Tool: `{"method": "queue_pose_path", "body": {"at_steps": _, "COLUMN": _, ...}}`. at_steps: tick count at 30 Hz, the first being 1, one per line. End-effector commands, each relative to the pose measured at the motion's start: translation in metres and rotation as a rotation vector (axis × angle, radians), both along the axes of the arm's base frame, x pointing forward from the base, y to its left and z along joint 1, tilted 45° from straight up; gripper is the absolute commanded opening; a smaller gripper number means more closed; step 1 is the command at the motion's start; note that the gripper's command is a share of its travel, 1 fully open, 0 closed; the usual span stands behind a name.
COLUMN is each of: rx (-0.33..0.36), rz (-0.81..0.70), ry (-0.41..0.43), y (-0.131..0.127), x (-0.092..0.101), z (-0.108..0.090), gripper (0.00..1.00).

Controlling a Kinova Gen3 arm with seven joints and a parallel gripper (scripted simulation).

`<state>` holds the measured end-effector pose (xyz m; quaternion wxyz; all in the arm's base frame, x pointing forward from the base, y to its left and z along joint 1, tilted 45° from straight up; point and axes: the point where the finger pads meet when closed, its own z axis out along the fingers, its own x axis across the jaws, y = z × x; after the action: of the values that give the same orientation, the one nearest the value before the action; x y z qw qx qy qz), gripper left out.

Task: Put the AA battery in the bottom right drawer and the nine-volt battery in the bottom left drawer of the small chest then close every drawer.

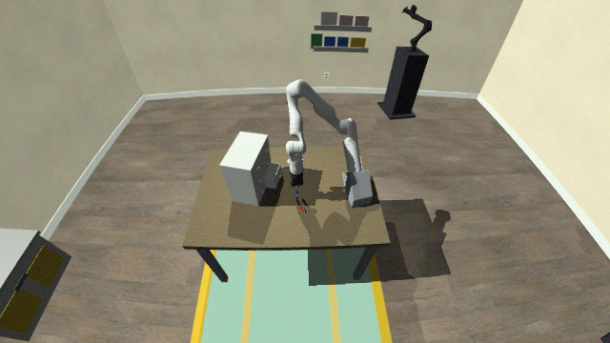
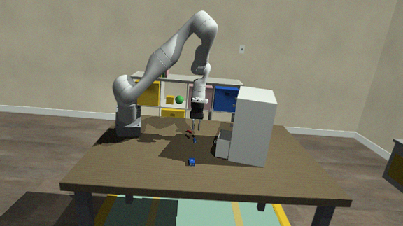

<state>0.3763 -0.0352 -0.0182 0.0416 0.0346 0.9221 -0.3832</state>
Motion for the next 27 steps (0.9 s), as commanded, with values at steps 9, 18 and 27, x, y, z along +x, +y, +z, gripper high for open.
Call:
{"method": "queue_pose_path", "body": {"at_steps": 9, "rx": 0.002, "rz": 0.0, "ry": -0.001, "y": -0.001, "x": 0.0, "z": -0.002, "gripper": 0.61}}
{"method": "queue_pose_path", "body": {"at_steps": 18, "rx": 0.002, "rz": 0.0, "ry": -0.001, "y": -0.014, "x": 0.001, "z": -0.015, "gripper": 0.61}}
{"method": "queue_pose_path", "body": {"at_steps": 27, "rx": 0.002, "rz": 0.0, "ry": -0.001, "y": -0.027, "x": 0.002, "z": -0.028, "gripper": 0.61}}
